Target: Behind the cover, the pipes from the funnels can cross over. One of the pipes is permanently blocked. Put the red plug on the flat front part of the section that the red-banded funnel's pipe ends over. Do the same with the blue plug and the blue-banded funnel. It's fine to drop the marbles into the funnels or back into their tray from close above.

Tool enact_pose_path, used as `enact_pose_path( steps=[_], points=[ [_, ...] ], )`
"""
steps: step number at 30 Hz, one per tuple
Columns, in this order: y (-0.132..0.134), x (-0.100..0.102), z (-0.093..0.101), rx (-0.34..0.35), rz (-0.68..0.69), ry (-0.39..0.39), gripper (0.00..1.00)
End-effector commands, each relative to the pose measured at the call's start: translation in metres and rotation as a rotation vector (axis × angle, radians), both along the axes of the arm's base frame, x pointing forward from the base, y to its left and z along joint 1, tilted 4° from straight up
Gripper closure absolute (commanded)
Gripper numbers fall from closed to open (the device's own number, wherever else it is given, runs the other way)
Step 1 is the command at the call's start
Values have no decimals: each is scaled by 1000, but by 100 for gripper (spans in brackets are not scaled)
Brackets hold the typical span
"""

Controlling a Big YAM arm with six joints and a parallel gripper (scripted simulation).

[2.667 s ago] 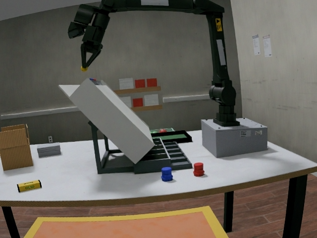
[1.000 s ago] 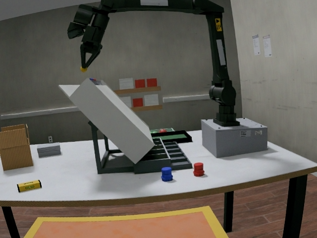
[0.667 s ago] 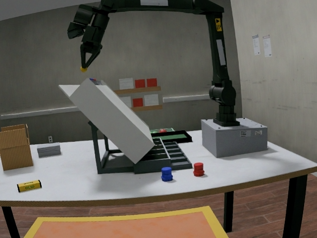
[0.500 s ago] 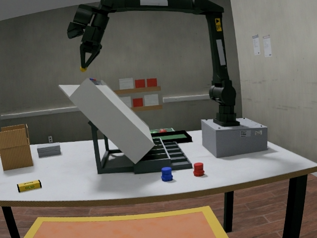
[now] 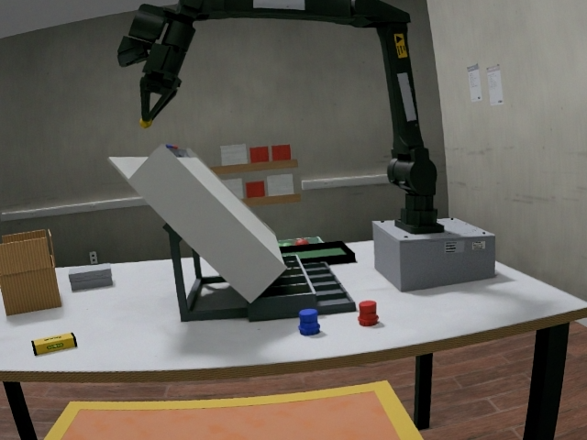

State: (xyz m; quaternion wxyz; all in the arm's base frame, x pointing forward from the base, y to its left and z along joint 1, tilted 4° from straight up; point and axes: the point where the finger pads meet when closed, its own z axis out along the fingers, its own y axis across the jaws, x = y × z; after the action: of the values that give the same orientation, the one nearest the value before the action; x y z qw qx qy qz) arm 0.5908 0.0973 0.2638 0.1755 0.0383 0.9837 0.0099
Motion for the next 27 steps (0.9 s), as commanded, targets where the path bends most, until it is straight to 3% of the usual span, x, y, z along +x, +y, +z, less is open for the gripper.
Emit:
enact_pose_path(
  steps=[1, 15, 27],
  points=[
    [-4, 20, 21, 8, -3, -40, 100],
    [-4, 23, 25, 8, -3, -40, 100],
    [-1, 8, -10, 9, -2, -41, 100]
  ],
)
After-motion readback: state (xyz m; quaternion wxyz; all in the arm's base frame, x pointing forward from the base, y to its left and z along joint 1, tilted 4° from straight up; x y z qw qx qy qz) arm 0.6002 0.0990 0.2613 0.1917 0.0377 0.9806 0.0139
